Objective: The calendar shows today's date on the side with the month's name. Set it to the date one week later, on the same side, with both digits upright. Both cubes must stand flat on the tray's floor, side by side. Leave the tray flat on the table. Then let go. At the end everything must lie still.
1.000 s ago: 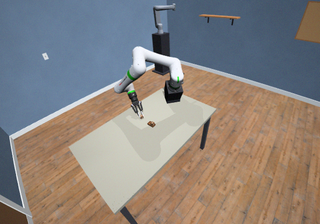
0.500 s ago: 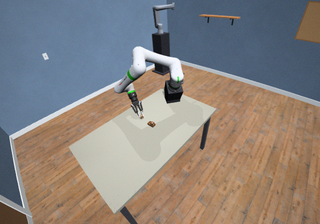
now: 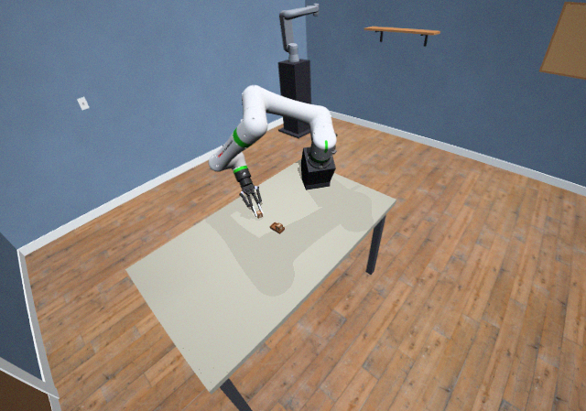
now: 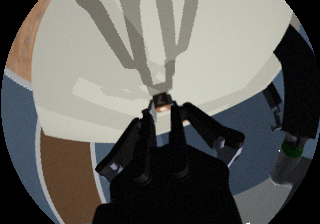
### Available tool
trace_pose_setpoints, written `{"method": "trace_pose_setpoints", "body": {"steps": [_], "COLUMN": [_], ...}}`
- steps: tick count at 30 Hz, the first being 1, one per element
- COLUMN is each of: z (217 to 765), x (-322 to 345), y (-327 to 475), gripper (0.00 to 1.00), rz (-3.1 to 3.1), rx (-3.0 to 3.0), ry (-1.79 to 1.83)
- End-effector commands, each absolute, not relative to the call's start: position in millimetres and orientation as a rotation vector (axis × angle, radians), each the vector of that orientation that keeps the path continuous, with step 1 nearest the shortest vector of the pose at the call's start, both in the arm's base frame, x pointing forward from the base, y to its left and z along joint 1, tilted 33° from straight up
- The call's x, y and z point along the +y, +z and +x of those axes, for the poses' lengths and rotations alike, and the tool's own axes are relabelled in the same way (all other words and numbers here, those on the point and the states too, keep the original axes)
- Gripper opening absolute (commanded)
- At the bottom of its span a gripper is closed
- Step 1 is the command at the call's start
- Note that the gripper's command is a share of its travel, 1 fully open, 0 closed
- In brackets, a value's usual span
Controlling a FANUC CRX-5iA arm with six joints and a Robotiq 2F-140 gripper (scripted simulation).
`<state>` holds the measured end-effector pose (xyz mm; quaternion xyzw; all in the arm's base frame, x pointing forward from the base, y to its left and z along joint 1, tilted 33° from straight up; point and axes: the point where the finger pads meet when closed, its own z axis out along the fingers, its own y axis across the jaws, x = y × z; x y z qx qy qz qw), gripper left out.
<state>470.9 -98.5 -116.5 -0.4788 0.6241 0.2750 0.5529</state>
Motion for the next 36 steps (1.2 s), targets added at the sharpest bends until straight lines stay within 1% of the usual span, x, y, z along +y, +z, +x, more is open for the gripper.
{"method": "trace_pose_setpoints", "body": {"steps": [1, 36], "z": [471.1, 472.4], "x": [-98.4, -96.8], "y": [-117.1, -120.3], "gripper": [0.17, 0.17], "rz": [-1.132, -1.132], "rx": [1.476, 1.476], "ry": [0.65, 0.65]}}
